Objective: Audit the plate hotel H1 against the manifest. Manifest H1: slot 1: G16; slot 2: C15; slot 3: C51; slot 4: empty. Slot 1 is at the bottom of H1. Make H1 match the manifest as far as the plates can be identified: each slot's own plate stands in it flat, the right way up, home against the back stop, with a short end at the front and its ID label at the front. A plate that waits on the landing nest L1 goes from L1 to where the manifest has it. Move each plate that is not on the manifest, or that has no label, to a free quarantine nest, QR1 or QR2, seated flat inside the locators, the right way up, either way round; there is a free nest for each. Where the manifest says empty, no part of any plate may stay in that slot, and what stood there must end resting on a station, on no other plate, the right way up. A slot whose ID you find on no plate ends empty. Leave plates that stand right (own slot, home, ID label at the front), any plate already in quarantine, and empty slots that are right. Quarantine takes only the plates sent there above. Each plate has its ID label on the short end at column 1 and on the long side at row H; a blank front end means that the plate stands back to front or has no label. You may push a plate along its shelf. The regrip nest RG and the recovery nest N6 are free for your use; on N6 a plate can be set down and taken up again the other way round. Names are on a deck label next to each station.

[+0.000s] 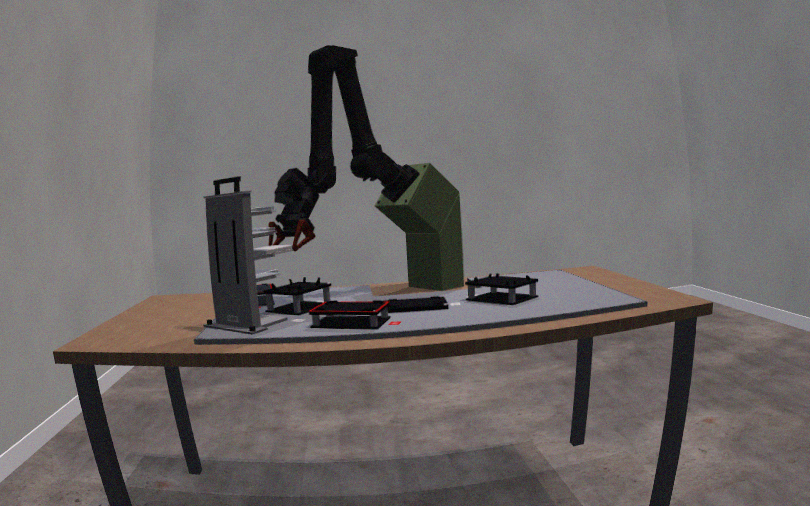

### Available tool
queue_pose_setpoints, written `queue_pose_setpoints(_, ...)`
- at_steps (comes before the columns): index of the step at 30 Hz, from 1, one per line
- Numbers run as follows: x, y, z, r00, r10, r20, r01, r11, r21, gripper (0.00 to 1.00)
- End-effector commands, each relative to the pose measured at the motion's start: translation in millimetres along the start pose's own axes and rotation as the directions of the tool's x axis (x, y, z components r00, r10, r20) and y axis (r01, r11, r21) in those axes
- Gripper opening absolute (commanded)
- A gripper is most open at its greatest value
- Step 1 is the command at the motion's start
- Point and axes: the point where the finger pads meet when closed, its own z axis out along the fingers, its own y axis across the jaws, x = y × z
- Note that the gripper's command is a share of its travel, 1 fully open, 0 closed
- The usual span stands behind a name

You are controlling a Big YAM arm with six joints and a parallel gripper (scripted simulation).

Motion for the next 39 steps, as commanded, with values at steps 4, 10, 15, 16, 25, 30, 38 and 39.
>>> queue_pose_setpoints(4,-7,-5,-9.5,0.999,-0.011,0.039,0.010,1.000,0.014,0.86)
queue_pose_setpoints(10,1,-4,-14.6,0.999,-0.006,0.033,0.006,1.000,0.012,0.86)
queue_pose_setpoints(15,10,-3,-18.3,1.000,0.002,0.022,-0.002,1.000,0.009,0.86)
queue_pose_setpoints(16,12,-3,-19.1,1.000,0.003,0.019,-0.003,1.000,0.008,0.86)
queue_pose_setpoints(25,22,-2,-25.1,1.000,0.006,0.010,-0.006,1.000,0.005,0.86)
queue_pose_setpoints(30,27,-2,-30.0,1.000,0.006,0.009,-0.006,1.000,0.005,0.86)
queue_pose_setpoints(38,32,-2,-35.9,1.000,0.006,0.009,-0.006,1.000,0.005,0.86)
queue_pose_setpoints(39,33,-2,-36.9,1.000,0.006,0.009,-0.006,1.000,0.005,0.86)
